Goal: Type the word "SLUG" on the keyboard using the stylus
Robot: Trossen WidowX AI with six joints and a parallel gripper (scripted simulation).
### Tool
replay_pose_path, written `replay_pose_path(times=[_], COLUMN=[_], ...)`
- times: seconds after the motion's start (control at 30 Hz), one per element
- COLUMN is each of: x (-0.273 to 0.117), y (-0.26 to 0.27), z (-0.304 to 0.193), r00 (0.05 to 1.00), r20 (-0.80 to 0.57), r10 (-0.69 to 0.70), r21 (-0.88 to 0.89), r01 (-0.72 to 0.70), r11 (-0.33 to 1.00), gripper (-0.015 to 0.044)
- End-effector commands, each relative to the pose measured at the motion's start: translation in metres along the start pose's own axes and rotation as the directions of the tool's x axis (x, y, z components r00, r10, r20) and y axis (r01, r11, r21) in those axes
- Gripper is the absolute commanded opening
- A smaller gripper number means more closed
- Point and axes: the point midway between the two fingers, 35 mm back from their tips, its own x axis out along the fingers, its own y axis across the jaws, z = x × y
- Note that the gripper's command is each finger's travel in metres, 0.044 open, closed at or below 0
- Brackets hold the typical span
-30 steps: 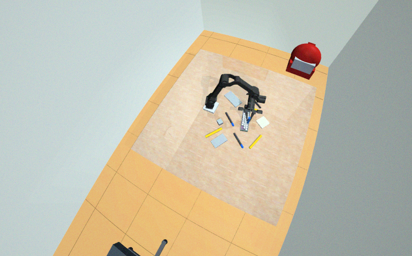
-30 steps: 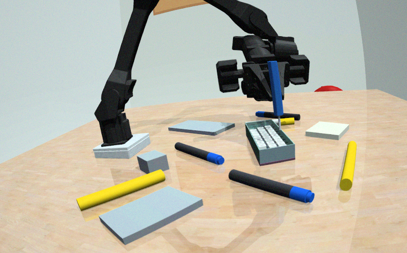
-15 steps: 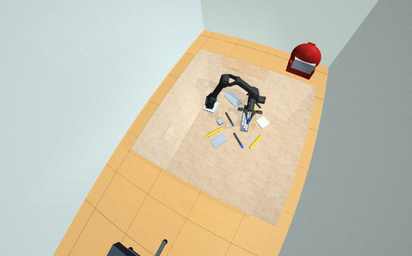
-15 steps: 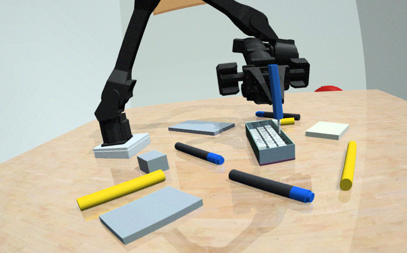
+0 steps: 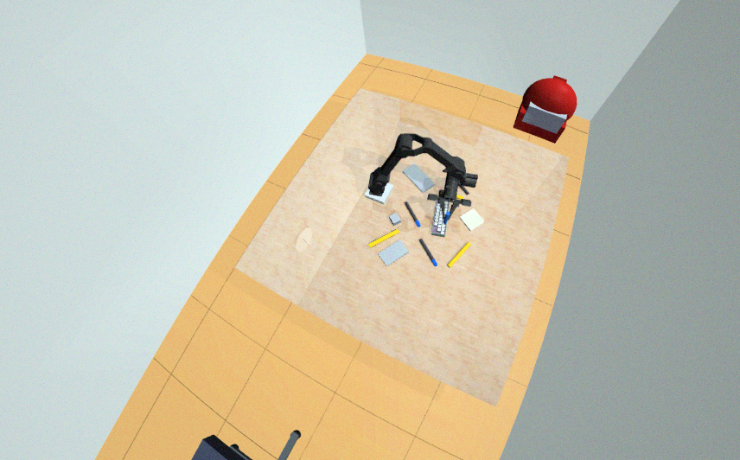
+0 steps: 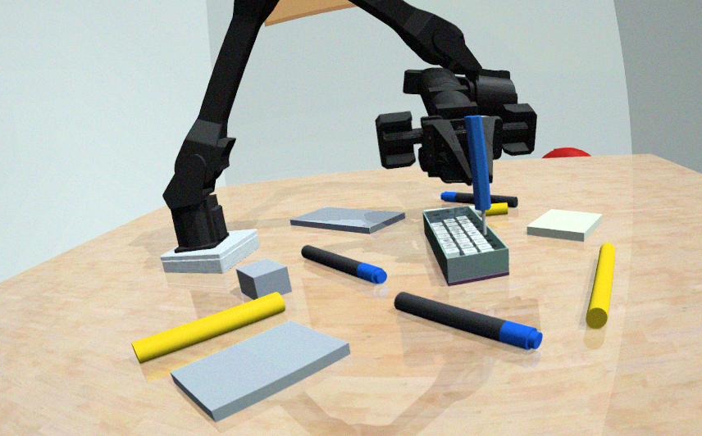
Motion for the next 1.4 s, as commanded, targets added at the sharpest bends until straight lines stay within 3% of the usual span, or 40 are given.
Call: replay_pose_path(times=[0.0, 1.03, 1.37], x=[0.002, 0.008, -0.012], y=[0.0, 0.0, 0.0], z=[0.002, 0.013, -0.022], r00=[1.0, 1.0, 1.0], r20=[-0.006, -0.006, -0.006], r10=[0.0, 0.0, 0.0], r21=[-0.005, -0.005, -0.005], r01=[0.0, 0.0, 0.0], r11=[1.0, 1.0, 1.0], gripper=[0.0081, 0.0081, 0.0081])
